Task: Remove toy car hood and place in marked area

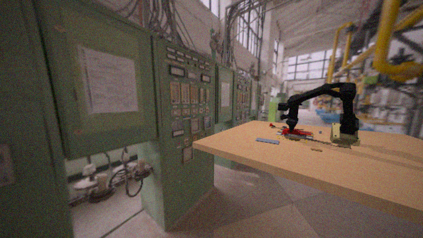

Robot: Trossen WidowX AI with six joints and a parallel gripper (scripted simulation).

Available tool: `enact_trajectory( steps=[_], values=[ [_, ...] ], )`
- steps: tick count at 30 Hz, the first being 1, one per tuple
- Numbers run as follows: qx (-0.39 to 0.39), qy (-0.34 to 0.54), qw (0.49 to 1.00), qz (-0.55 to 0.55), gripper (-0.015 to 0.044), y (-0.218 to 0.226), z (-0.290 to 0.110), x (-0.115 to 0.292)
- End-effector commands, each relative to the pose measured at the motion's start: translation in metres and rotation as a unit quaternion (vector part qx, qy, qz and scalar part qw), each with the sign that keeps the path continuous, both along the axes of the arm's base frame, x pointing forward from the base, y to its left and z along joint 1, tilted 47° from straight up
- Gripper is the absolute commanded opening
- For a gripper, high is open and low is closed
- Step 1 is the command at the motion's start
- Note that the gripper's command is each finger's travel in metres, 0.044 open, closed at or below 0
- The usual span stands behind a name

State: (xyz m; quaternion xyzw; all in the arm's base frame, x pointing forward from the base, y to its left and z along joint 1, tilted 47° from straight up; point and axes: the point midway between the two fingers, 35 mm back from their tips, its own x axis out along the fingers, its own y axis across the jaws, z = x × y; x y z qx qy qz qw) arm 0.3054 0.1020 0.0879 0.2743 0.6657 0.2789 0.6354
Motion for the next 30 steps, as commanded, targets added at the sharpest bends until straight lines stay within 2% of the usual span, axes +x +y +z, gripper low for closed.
enact_trajectory(
  steps=[1, 30],
  values=[
    [0.002, 0.004, 1.0, -0.001, 0.0, 0.003, -0.002, -0.001],
    [0.003, 0.004, 1.0, 0.0, 0.0, 0.018, -0.015, -0.004]
  ],
)
